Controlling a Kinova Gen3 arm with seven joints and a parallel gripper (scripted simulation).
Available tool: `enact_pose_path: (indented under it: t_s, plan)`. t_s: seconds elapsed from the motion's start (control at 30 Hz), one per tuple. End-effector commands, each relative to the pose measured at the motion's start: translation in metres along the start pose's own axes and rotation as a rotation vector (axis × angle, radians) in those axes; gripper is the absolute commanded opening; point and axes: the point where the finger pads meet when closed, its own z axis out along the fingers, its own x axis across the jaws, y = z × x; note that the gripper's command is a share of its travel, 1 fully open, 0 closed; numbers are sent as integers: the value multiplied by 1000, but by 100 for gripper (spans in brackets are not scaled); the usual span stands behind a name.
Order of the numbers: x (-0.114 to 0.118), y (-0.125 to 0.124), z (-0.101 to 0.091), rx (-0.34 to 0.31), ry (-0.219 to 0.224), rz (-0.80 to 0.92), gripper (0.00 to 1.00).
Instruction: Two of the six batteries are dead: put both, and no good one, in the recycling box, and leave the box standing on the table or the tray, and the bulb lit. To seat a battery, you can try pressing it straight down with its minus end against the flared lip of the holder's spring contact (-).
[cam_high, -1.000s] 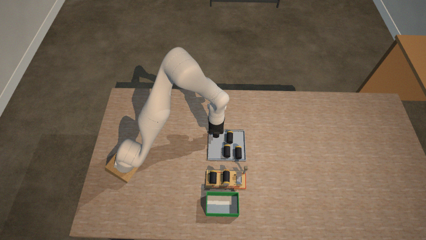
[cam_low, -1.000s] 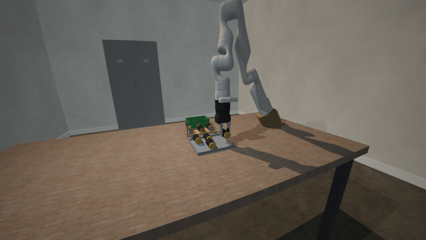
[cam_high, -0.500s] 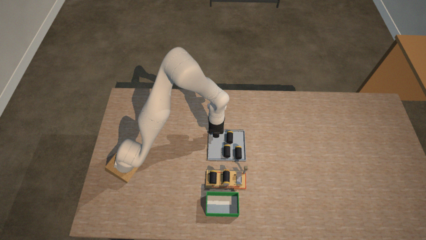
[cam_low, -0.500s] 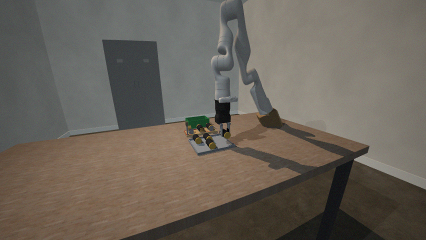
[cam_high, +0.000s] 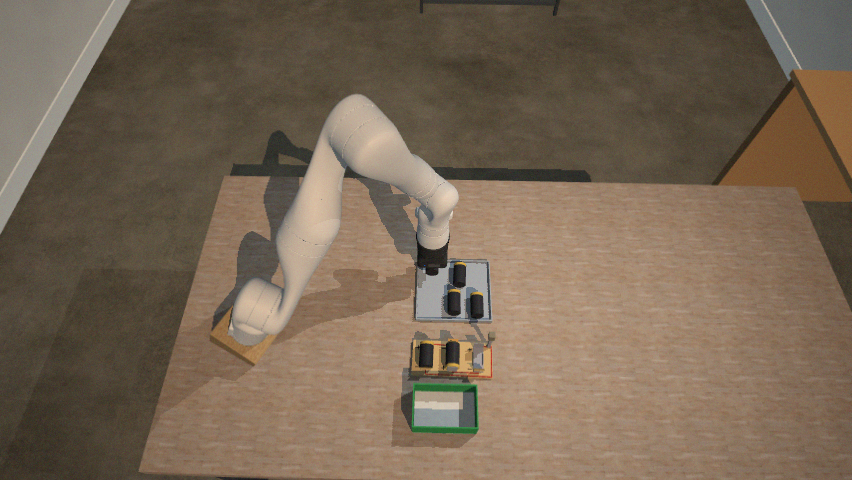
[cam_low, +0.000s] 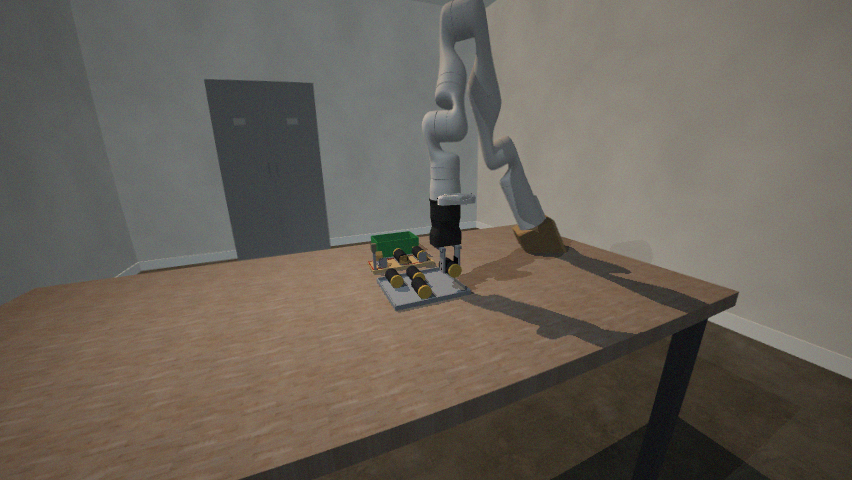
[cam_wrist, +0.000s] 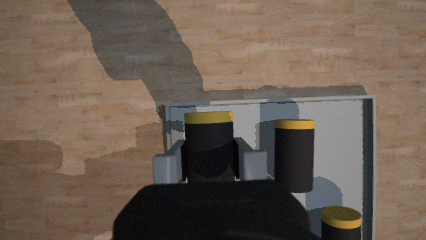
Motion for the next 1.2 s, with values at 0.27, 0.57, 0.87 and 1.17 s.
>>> enact_pose_path:
  t_s: [0.27,0.57,0.87,1.17]
  plan:
    - [0,0,-1,1,1,0,57]
    - [0,0,0,1,1,0,57]
    - [0,0,24,1,1,0,57]
    - [0,-1,44,1,1,0,57]
